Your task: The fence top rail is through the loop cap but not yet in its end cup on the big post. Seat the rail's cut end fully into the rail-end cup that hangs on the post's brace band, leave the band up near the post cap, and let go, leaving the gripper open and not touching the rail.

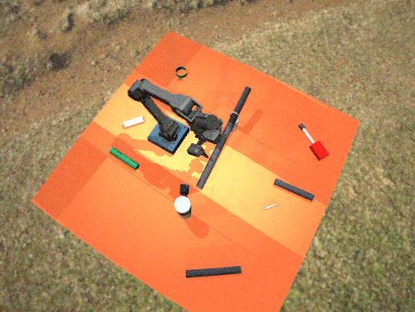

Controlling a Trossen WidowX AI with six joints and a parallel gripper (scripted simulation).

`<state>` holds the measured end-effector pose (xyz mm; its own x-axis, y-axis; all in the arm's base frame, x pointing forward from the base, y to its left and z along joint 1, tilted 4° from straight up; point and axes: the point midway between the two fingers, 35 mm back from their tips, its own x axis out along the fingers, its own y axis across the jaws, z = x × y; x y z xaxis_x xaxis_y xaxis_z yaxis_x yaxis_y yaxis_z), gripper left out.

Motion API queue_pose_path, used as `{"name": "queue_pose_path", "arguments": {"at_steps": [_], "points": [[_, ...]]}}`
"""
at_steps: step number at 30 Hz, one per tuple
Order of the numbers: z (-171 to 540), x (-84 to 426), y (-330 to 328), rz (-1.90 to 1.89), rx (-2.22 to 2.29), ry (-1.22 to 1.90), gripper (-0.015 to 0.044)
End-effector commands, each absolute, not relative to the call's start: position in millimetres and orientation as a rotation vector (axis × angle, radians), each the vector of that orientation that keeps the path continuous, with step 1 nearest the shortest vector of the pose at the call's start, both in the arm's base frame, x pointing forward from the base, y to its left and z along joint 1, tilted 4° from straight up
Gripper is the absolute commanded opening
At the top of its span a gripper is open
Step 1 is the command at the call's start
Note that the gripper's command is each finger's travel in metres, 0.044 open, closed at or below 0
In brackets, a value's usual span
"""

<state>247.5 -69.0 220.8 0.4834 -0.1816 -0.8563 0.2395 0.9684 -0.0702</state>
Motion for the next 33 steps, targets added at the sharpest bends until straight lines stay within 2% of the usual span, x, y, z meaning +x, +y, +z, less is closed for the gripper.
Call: {"name": "queue_pose_path", "arguments": {"at_steps": [1,12,19,27,33], "points": [[209,236,-73,-0.307,0.153,1.087,0.0440],[208,236,-79,-0.266,0.095,1.110,0.0440],[203,230,-113,0.034,-0.263,1.215,0.0440],[198,215,-158,0.442,-0.673,1.196,0.0440],[196,199,-189,0.568,-0.746,1.139,0.0440]]}}
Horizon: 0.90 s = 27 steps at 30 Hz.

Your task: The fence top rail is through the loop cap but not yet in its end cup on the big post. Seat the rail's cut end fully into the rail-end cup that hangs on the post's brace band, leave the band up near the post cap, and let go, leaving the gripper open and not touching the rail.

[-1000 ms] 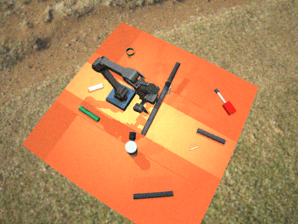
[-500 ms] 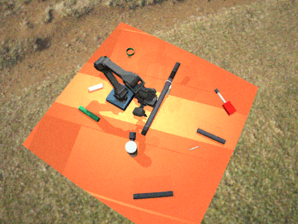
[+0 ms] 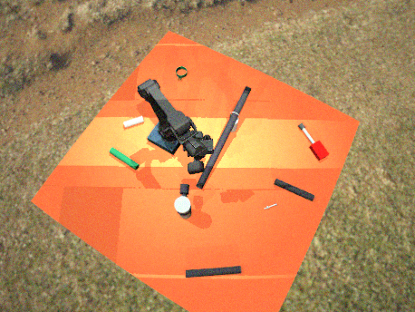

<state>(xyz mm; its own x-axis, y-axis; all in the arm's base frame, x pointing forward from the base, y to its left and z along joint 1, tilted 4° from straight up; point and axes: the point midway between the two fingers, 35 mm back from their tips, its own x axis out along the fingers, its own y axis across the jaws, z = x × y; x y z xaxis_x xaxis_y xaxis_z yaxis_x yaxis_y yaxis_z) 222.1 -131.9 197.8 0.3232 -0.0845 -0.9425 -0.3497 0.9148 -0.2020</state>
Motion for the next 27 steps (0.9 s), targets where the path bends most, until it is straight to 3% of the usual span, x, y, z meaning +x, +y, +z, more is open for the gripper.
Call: {"name": "queue_pose_path", "arguments": {"at_steps": [1,27], "points": [[195,197,-193,0.587,-0.764,1.127,0.0440],[192,153,-248,1.068,-1.525,0.689,0.0440]]}}
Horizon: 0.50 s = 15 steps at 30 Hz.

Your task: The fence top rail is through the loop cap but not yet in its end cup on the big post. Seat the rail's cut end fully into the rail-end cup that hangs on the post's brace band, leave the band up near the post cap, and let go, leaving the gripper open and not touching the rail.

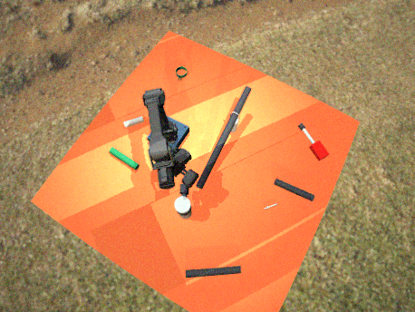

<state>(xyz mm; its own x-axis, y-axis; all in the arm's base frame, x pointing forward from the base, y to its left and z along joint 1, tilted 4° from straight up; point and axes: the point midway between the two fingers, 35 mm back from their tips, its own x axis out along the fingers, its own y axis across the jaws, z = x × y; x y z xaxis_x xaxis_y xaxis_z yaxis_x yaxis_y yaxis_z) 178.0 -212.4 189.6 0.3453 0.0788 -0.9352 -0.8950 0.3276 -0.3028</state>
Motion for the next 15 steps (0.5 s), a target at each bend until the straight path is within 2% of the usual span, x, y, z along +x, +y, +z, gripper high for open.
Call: {"name": "queue_pose_path", "arguments": {"at_steps": [1,15], "points": [[192.0,152.5,-248.2,1.079,-1.545,0.679,0.0440],[192.0,152.4,-248.2,1.083,-1.553,0.675,0.0440]]}}
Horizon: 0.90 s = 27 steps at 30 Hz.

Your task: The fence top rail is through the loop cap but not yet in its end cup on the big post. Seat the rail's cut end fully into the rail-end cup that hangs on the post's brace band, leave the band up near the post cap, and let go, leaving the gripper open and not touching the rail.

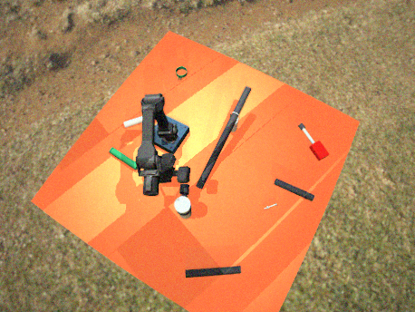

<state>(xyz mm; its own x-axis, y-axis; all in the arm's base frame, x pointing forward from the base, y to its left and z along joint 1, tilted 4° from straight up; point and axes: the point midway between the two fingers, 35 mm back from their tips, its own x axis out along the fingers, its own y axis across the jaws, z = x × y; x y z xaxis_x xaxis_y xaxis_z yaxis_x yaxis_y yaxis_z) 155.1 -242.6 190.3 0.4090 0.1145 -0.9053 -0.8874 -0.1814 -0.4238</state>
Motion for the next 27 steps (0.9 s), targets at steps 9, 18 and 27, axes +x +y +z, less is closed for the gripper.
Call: {"name": "queue_pose_path", "arguments": {"at_steps": [9,18,27], "points": [[182,152,-249,1.083,-1.553,0.675,0.0440],[145,150,-250,1.084,-1.553,0.675,0.0440],[137,154,-250,1.084,-1.553,0.675,0.0440]]}}
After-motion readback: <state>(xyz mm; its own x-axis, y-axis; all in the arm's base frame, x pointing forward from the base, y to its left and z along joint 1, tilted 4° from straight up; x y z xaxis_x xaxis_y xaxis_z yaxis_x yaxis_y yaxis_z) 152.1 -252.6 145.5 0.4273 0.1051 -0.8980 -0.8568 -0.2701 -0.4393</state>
